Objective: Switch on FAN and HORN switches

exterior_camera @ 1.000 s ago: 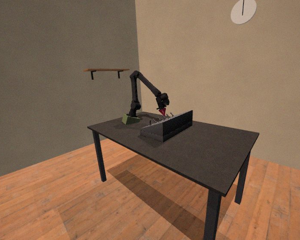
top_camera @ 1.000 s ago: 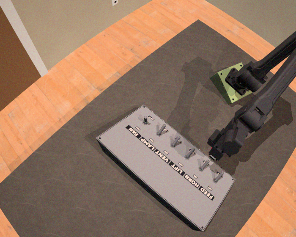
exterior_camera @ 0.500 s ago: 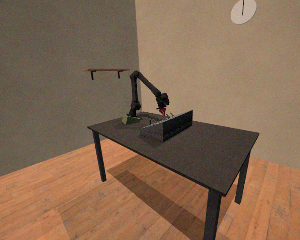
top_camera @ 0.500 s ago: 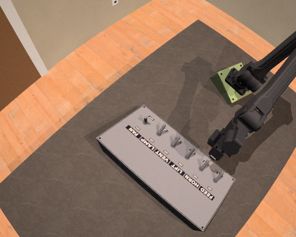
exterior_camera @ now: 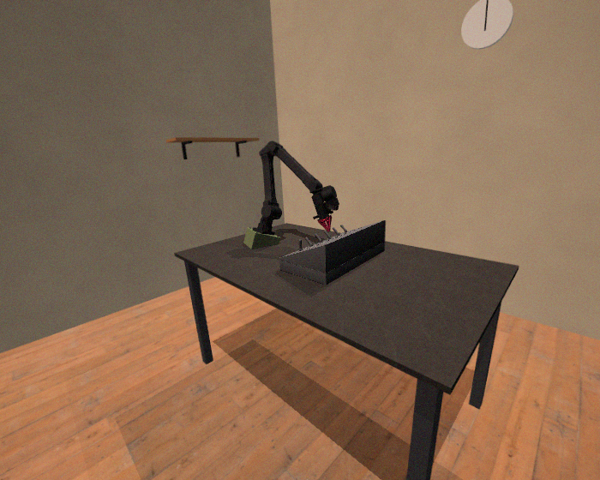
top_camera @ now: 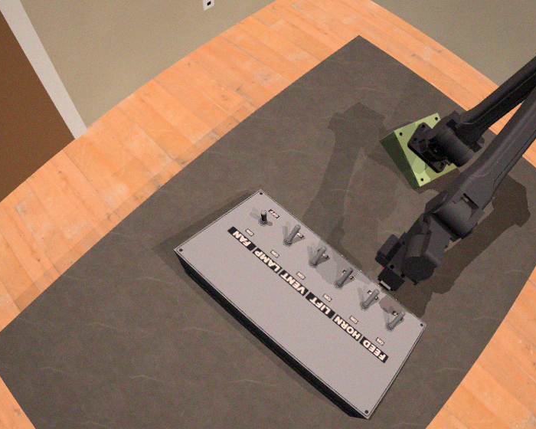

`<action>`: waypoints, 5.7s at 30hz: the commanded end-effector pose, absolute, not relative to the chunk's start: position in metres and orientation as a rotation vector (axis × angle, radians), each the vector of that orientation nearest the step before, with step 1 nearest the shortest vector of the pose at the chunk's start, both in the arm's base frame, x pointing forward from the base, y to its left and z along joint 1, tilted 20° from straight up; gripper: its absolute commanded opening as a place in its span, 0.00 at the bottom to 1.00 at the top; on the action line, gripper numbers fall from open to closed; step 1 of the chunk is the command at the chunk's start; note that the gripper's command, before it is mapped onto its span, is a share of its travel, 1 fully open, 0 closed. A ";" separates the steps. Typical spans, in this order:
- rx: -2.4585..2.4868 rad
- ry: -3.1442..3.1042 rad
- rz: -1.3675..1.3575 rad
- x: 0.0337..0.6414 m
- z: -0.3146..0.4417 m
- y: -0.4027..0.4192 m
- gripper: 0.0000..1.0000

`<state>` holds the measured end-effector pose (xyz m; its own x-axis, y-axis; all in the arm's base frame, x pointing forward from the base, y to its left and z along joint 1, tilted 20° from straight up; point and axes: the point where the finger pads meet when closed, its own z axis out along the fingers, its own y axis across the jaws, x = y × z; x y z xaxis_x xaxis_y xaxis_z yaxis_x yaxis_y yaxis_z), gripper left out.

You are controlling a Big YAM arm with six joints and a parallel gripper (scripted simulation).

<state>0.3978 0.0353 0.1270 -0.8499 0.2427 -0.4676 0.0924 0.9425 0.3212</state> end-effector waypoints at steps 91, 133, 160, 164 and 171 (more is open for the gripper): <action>0.237 2.500 0.376 0.455 0.173 0.017 0.00; 0.237 2.500 0.375 0.461 0.176 0.015 0.00; 0.238 2.500 0.376 0.463 0.177 0.014 0.00; 0.238 2.500 0.376 0.463 0.177 0.014 0.00; 0.238 2.500 0.376 0.463 0.177 0.014 0.00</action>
<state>0.4150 0.0298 0.1362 -0.8710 0.2370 -0.4303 0.0950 0.9407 0.3258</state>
